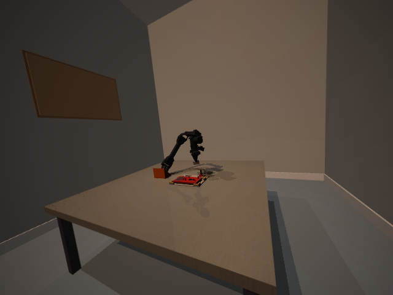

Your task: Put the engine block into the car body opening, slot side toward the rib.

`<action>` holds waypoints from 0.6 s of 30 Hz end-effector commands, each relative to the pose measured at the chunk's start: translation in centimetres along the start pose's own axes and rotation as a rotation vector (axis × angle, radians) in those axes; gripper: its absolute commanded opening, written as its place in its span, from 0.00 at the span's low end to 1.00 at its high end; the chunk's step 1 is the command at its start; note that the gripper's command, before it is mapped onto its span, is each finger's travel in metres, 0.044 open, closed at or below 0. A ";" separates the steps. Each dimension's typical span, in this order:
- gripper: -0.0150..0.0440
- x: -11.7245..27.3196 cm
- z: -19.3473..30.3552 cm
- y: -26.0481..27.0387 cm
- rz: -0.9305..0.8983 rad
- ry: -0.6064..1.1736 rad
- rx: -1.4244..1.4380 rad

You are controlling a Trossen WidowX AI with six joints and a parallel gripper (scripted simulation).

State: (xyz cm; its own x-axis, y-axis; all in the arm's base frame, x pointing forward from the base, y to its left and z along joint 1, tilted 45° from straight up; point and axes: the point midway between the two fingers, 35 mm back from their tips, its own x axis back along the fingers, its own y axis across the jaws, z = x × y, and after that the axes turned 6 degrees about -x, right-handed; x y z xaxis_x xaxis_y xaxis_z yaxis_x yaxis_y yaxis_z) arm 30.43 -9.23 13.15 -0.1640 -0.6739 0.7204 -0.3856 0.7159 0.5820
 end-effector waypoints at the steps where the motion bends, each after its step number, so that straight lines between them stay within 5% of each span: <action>1: 0.25 -0.3 0.1 -1.3 0.004 0.004 -0.047; 18: 0.25 -2.0 1.3 -6.3 -0.002 0.013 -0.251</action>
State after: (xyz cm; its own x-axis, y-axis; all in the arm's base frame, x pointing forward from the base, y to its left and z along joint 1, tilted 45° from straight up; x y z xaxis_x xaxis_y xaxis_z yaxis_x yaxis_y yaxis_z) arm 31.78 -11.99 8.41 -0.1530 -0.6775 0.7194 -0.1823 0.7348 0.6533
